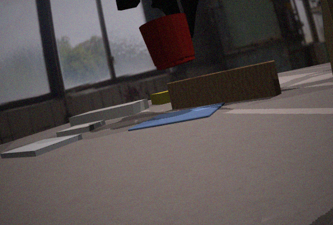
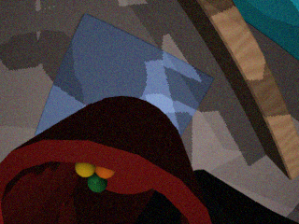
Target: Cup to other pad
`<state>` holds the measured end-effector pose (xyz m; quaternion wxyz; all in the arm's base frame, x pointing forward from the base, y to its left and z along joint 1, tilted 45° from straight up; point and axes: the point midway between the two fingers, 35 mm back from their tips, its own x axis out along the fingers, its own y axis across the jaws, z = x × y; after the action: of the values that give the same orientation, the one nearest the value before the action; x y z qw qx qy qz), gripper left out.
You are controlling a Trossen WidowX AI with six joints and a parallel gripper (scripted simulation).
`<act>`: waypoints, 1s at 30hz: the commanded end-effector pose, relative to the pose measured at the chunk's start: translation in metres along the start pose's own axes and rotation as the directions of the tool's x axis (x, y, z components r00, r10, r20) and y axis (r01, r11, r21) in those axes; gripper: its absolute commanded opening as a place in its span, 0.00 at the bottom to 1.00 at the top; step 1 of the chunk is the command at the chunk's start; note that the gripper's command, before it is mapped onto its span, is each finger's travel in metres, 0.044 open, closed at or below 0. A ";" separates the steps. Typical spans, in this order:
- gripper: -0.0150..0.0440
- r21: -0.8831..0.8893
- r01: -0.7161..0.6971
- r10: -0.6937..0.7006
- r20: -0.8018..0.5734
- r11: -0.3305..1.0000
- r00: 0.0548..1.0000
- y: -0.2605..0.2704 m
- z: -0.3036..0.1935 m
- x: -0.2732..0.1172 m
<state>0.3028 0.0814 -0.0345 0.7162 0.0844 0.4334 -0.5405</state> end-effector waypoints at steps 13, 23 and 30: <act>0.25 0.003 -0.005 0.005 -0.001 1.000 1.000 -0.023 0.015 -0.001; 0.25 0.003 -0.004 0.004 -0.002 1.000 1.000 -0.040 0.026 -0.001; 0.25 0.003 -0.004 0.004 -0.002 1.000 1.000 -0.051 0.033 -0.001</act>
<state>0.2781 0.0456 -0.0011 0.7140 0.0862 0.4346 -0.5421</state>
